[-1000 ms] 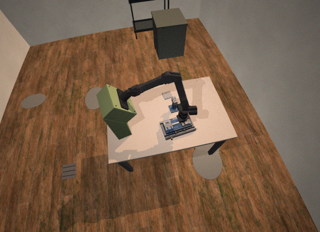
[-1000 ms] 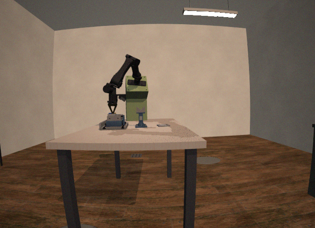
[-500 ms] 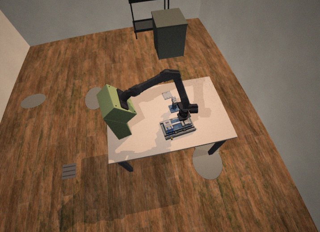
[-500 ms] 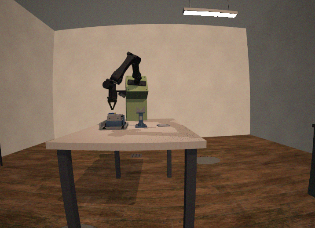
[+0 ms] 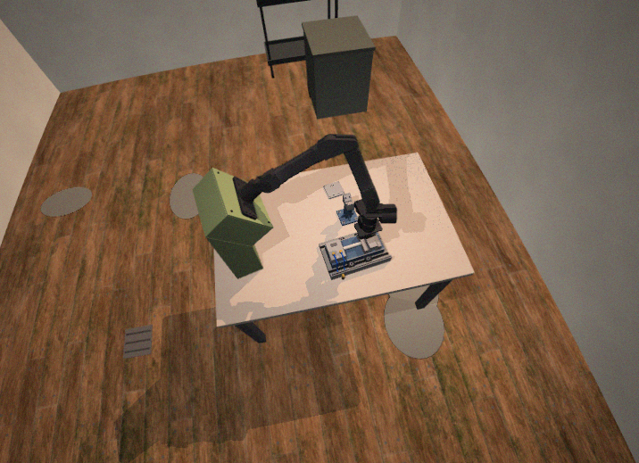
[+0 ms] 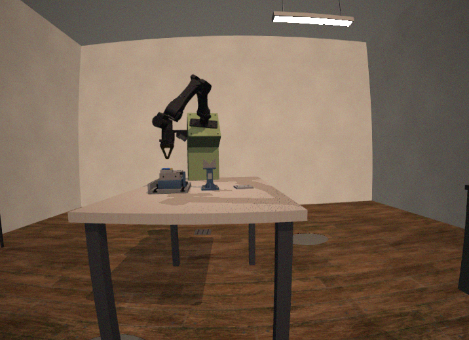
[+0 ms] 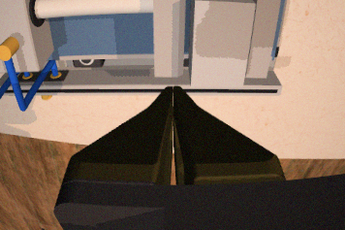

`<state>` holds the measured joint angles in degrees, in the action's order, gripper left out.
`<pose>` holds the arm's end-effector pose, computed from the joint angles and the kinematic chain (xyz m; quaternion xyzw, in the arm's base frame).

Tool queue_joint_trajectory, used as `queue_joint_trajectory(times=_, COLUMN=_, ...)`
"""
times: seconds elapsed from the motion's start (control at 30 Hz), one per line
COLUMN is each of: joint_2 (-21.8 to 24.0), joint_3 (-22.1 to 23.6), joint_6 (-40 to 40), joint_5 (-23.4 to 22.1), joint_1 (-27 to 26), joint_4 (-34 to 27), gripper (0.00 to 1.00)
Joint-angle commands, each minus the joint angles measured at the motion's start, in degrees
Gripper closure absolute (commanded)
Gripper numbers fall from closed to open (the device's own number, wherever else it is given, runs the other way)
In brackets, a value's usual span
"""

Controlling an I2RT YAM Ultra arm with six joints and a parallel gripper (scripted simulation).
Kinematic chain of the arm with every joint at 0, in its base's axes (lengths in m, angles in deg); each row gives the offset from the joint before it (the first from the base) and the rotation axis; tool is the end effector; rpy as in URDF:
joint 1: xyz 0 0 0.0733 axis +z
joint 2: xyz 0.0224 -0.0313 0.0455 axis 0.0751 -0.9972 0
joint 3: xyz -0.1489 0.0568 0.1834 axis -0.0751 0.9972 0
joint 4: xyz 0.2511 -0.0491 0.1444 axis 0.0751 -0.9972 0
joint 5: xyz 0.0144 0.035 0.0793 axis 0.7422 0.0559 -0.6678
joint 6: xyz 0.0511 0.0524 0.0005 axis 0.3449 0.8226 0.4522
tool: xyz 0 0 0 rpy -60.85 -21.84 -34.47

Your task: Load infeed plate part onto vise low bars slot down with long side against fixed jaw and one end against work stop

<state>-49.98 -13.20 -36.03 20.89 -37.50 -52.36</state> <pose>0.3894 -0.2154 0.2347 -0.6280 0.6204 -0.2971 0.3639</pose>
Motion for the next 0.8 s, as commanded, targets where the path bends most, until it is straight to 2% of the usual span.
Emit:
queue_joint_trajectory(times=0.0, joint_2=1.4, joint_3=0.8, joint_6=-0.7, joint_5=-0.9, joint_1=-1.3, joint_4=-2.0, gripper=1.00)
queue_joint_trajectory(times=0.53, joint_2=1.3, joint_3=0.8, joint_6=-0.7, joint_5=-0.9, joint_1=-1.3, joint_4=-2.1, gripper=1.00)
queue_joint_trajectory(times=0.63, joint_2=0.3, joint_3=-1.4, joint_6=1.3, joint_5=-0.9, joint_1=-1.4, joint_4=-2.1, gripper=1.00)
queue_joint_trajectory(times=0.77, joint_2=-0.8, joint_3=-1.9, joint_6=4.1, joint_5=-1.0, joint_1=-1.5, joint_4=-2.3, gripper=1.00)
